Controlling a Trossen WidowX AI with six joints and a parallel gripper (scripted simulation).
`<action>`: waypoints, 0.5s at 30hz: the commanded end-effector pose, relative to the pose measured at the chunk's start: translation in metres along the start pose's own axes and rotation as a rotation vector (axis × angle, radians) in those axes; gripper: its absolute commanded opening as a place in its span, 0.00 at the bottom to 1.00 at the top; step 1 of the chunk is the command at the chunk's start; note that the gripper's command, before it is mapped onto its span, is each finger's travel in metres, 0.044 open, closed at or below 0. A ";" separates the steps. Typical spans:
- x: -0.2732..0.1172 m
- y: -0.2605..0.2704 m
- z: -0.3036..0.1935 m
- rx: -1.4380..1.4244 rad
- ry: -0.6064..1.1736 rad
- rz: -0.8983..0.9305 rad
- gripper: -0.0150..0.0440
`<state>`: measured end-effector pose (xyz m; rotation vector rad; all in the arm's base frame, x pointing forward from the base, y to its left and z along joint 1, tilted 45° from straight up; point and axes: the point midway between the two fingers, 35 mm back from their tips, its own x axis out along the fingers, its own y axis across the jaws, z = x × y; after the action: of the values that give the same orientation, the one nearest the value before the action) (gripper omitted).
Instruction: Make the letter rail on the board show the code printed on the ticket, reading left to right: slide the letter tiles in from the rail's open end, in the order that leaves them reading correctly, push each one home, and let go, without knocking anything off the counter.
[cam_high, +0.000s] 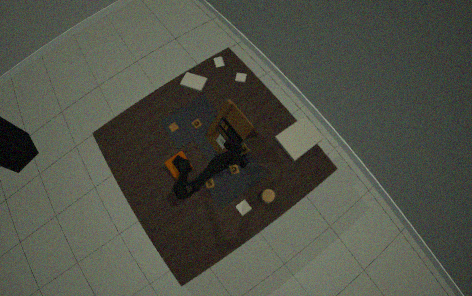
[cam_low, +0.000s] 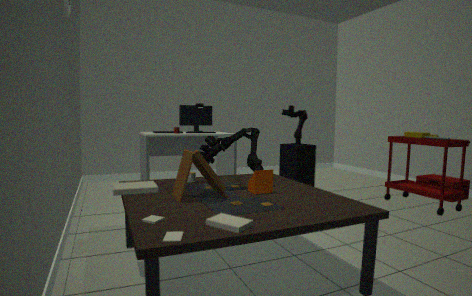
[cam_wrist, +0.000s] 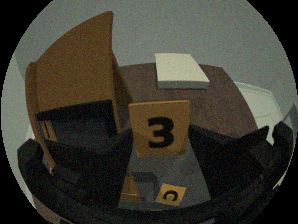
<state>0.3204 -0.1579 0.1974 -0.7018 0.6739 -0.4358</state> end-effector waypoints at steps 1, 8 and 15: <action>0.001 0.003 -0.001 0.004 0.004 -0.001 0.25; 0.001 0.006 -0.001 0.004 0.004 0.000 0.25; 0.001 0.010 -0.001 0.004 0.004 0.000 0.25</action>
<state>0.3216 -0.1526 0.1920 -0.7013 0.6743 -0.4355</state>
